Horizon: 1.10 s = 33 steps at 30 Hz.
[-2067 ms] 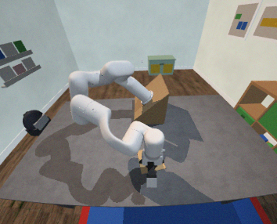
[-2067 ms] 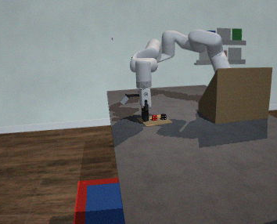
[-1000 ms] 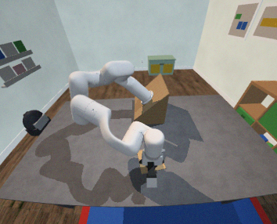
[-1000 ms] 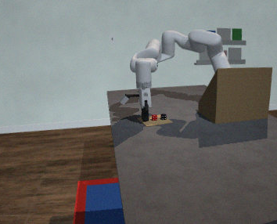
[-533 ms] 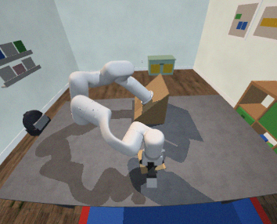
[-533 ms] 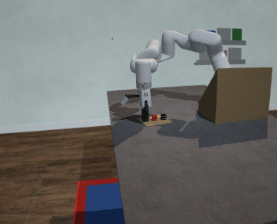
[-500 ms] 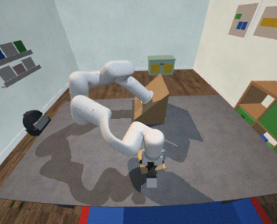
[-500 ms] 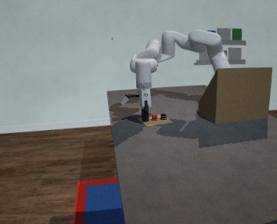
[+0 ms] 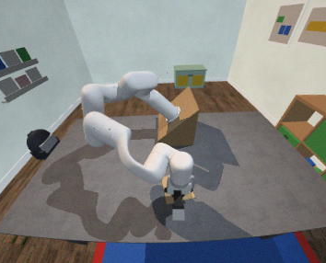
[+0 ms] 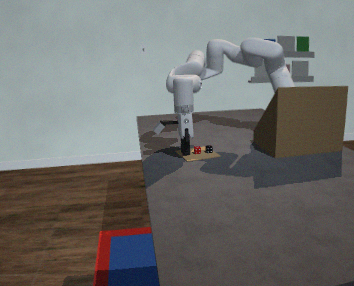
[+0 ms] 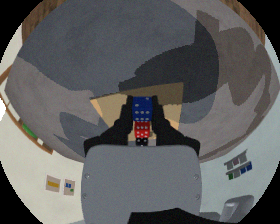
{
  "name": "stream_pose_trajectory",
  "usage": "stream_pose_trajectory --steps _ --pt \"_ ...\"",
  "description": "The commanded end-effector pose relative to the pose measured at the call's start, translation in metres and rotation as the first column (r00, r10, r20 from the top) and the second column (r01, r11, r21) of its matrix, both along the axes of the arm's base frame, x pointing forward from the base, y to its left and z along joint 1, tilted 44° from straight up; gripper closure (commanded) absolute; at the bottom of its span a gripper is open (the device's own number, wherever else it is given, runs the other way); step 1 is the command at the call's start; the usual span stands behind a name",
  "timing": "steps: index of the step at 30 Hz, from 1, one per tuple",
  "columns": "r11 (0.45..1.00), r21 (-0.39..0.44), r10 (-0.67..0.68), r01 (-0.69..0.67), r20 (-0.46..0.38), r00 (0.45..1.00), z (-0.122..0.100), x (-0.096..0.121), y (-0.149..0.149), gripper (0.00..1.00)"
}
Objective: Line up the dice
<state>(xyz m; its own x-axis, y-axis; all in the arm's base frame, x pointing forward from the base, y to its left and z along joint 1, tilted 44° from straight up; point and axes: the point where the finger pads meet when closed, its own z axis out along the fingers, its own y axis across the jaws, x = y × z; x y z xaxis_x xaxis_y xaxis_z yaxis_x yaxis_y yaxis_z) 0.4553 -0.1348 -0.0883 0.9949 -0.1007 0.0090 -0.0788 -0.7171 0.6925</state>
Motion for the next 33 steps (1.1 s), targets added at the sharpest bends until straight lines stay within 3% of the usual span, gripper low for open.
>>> stream_pose_trajectory --steps 1,14,29,33 --pt "1.0 0.002 0.003 -0.003 0.003 1.0 0.001 0.0016 0.0021 0.79" --pt "1.0 0.002 0.003 -0.003 0.003 1.0 0.001 0.0016 0.0021 0.79" --pt "1.0 0.002 0.003 -0.003 0.003 1.0 0.001 0.0016 0.0021 0.58" --pt "1.0 0.002 0.003 -0.003 0.003 1.0 0.001 0.0016 0.0021 0.58"
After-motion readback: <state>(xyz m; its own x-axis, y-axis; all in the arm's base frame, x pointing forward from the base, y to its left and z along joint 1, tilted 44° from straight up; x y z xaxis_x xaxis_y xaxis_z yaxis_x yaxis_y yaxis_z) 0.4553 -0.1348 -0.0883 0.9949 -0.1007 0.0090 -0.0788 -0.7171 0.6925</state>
